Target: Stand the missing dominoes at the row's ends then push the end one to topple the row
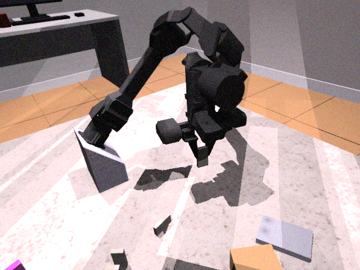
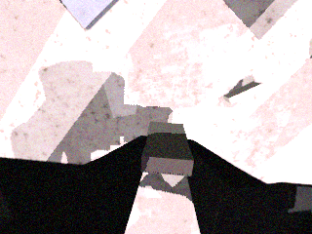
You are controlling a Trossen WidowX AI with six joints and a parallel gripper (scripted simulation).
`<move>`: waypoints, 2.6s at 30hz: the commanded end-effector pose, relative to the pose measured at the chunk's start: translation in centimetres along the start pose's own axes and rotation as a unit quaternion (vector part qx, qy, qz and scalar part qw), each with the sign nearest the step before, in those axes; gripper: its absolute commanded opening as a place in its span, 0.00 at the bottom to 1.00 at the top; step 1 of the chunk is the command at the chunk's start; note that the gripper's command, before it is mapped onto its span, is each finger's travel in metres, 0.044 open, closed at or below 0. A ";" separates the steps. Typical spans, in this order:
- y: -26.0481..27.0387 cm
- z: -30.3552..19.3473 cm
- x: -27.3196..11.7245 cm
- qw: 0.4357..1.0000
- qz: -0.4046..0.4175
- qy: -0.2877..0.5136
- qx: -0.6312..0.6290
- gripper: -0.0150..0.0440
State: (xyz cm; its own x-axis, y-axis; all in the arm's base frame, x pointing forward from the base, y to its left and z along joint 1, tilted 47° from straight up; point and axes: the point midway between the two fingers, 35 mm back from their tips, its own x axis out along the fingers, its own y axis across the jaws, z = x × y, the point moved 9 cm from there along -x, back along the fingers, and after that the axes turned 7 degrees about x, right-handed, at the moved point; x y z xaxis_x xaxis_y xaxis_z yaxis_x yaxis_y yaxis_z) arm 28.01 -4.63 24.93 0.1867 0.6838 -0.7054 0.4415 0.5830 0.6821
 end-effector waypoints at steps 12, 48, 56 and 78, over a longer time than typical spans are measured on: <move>-21.0 7.3 0.9 0.981 0.006 0.016 0.193 0.44; -20.6 6.9 14.0 0.981 0.009 0.017 0.192 0.44; -20.6 6.9 14.0 0.981 0.009 0.017 0.192 0.70; -20.9 7.4 0.9 0.982 0.005 0.015 0.190 1.00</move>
State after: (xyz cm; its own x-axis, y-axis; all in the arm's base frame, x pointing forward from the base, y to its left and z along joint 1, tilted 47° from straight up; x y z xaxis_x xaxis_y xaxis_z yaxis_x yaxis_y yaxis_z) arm 25.90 -18.38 7.02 0.1735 0.7052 -0.6874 0.7447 0.3628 0.5602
